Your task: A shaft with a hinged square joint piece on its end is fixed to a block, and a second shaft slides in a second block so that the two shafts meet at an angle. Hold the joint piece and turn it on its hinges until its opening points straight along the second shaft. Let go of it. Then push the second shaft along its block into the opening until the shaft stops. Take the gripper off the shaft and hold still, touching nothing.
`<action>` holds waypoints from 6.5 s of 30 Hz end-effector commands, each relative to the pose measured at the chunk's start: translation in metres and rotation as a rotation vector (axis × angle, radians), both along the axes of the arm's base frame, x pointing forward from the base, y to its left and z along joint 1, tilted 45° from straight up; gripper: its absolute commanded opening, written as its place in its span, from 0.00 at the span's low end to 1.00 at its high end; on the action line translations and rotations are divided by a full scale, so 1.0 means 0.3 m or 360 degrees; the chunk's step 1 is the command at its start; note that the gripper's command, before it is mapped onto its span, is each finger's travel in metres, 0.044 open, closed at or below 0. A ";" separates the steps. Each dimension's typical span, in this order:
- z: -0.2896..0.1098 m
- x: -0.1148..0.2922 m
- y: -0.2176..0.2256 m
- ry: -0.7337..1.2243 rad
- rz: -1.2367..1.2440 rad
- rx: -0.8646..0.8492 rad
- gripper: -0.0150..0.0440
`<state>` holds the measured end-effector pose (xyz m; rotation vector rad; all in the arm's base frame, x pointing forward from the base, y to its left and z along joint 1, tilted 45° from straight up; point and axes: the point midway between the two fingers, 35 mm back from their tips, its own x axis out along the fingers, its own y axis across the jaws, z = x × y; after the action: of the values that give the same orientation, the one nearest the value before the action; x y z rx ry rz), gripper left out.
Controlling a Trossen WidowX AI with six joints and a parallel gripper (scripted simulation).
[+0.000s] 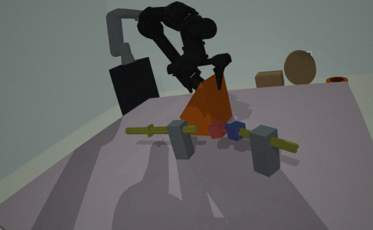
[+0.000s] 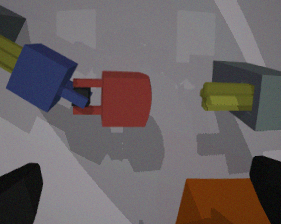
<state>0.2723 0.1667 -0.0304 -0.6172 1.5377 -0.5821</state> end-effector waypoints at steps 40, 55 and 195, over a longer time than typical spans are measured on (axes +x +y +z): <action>0.045 -0.014 -0.284 -0.1028 -0.1160 0.0033 1.00; 0.035 -0.015 -0.304 -0.1517 -0.1767 0.0044 1.00; -0.403 -0.020 -0.390 -0.1695 -0.1994 0.0048 0.56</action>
<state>0.2663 0.0502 -0.1513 0.7464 0.7137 -1.4973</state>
